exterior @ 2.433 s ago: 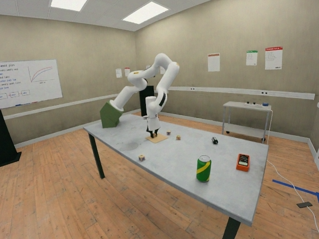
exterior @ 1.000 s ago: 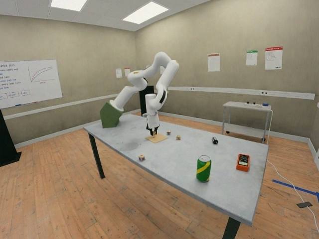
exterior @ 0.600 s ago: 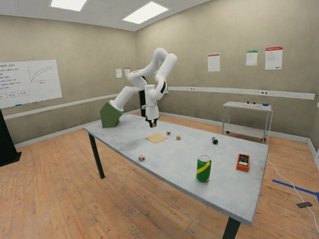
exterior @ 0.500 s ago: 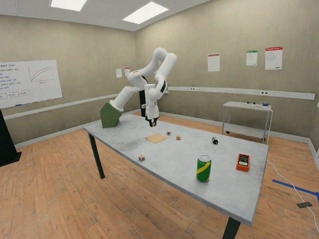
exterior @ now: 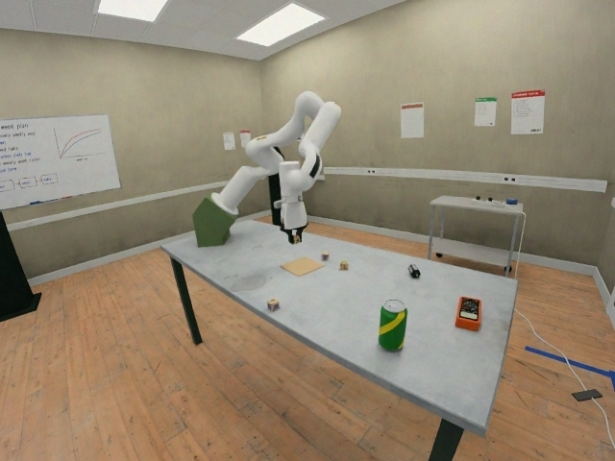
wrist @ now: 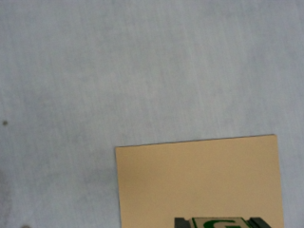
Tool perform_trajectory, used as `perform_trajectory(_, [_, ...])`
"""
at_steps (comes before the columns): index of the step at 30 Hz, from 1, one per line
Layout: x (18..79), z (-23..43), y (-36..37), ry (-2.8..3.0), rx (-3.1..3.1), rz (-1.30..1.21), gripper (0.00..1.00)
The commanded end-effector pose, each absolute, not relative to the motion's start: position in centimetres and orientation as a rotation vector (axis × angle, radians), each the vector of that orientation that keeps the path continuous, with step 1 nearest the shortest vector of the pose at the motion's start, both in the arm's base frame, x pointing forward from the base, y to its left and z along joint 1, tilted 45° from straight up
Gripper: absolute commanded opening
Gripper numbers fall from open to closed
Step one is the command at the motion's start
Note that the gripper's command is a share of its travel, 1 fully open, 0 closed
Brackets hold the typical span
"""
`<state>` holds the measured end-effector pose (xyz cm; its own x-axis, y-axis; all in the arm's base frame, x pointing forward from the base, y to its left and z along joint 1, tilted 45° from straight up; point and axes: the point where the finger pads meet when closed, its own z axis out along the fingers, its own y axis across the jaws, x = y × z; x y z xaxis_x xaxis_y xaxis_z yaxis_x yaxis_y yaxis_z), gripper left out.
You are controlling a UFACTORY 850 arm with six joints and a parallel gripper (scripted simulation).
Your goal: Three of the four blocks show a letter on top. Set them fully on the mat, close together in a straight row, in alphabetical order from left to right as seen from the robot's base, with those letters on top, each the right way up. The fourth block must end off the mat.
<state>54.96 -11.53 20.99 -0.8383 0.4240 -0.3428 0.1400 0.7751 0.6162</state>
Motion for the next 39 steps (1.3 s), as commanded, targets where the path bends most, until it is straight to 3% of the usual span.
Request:
perform_trajectory(1, [55.1,21.3,-11.3,2.492,0.543,0.85,0.28])
perform_trajectory(39, [56.7,24.3,-8.4,2.077,1.935,1.166,0.28])
